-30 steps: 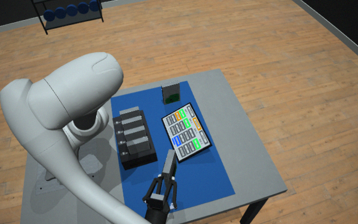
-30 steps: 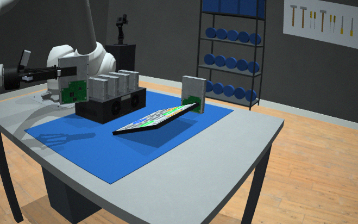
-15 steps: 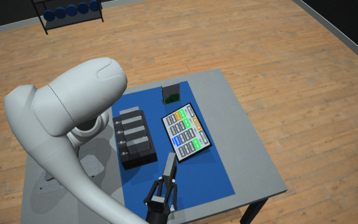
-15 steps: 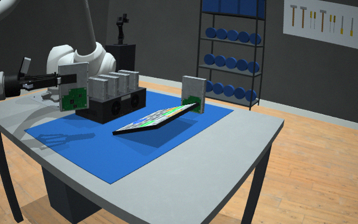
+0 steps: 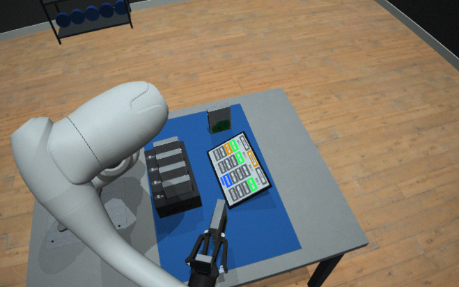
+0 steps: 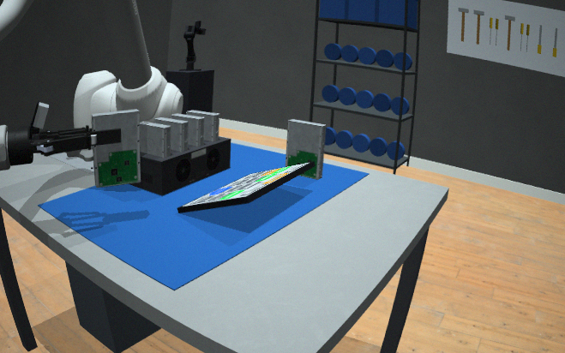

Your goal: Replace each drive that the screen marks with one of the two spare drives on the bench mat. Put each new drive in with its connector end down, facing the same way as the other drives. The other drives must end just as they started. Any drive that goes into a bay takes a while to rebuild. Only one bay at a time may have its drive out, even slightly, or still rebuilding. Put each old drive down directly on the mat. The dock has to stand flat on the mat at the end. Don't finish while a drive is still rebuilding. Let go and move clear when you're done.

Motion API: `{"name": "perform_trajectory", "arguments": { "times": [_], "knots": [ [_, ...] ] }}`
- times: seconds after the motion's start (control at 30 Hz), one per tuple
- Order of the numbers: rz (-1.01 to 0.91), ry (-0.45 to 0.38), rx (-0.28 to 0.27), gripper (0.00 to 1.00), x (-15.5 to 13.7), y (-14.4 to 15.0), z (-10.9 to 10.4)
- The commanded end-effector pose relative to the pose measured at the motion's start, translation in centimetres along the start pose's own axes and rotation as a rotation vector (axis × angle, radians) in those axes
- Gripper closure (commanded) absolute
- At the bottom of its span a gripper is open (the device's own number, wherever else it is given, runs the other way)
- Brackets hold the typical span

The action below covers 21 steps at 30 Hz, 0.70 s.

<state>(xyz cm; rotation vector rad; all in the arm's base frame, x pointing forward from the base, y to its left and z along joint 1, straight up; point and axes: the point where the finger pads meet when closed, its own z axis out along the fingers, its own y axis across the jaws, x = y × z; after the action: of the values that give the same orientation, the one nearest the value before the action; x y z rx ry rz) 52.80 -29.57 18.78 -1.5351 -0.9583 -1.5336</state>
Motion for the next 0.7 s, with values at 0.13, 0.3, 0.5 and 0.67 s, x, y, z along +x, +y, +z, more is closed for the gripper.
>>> {"name": "perform_trajectory", "arguments": {
  "times": [0.13,0.3,0.5,0.67],
  "knots": [
    [-0.001,0.0,0.0,0.9,-1.2,0.0,0.0],
    [-0.001,0.0,0.0,0.9,-2.1,0.0,0.0],
    [-0.001,0.0,0.0,0.9,-2.8,0.0,0.0],
    [-0.001,0.0,0.0,0.9,-3.6,0.0,0.0]
  ]
}}
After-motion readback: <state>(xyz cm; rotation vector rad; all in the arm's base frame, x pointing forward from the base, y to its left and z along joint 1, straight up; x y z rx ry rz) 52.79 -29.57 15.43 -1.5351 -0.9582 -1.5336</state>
